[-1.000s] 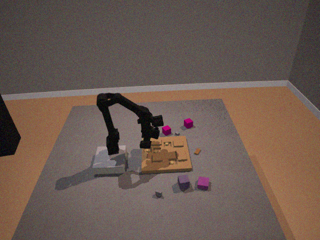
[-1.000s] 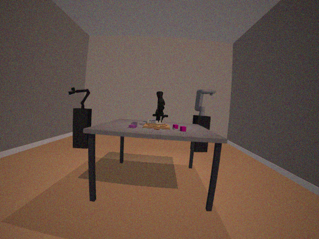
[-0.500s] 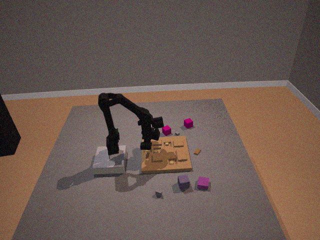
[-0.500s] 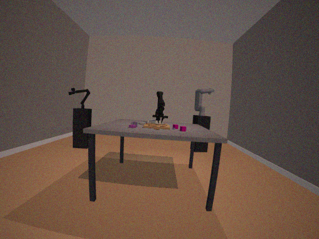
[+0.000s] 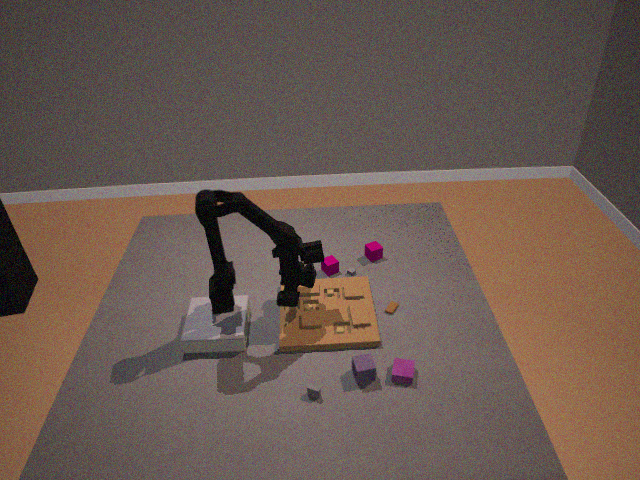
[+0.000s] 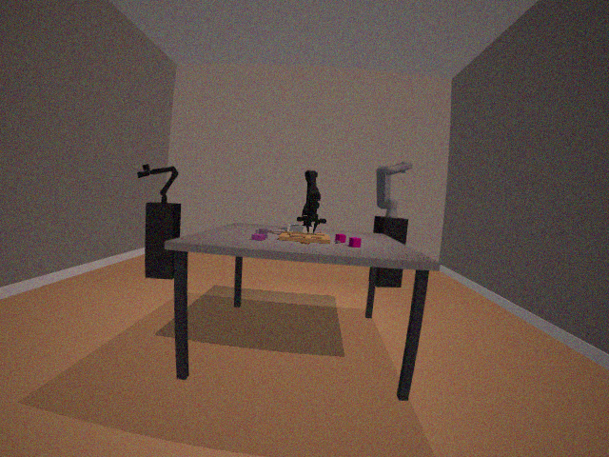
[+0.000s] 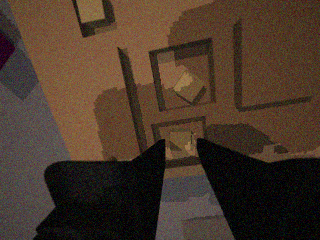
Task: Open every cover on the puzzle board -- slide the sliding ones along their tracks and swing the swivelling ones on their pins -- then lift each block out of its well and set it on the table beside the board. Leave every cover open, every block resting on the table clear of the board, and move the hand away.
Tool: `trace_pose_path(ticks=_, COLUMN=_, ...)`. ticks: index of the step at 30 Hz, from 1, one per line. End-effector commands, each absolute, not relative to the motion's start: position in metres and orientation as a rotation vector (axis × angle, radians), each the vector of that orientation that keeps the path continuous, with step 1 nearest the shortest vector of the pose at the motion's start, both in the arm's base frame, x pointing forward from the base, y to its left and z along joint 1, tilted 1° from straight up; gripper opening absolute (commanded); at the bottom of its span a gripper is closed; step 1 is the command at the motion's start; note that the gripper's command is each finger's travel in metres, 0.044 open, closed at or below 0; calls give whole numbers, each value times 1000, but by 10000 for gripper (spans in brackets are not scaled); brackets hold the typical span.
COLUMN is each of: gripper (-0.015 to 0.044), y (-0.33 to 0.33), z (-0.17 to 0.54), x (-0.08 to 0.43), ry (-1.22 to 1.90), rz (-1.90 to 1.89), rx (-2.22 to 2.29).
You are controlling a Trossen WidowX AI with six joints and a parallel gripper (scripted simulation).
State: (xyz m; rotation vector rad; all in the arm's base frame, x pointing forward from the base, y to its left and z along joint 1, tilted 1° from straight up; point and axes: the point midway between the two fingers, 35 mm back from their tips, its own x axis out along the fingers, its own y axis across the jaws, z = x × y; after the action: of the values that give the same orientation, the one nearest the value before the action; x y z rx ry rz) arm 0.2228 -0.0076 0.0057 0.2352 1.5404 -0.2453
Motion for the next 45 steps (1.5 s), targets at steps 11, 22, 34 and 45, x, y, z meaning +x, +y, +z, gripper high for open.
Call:
trace_pose_path(ticks=11, gripper=144, y=-7, z=-5, x=221, ry=1546, rz=-246, rx=238)
trace_pose_path(ticks=22, gripper=117, y=-8, z=-5, x=223, ry=1539, rz=-245, rx=235)
trace_pose_path(ticks=34, gripper=80, y=-8, z=-2, x=224, ry=1539, rz=-245, rx=236)
trace_pose_path(ticks=45, gripper=80, y=-8, z=12, x=224, ry=1541, rz=-245, rx=236)
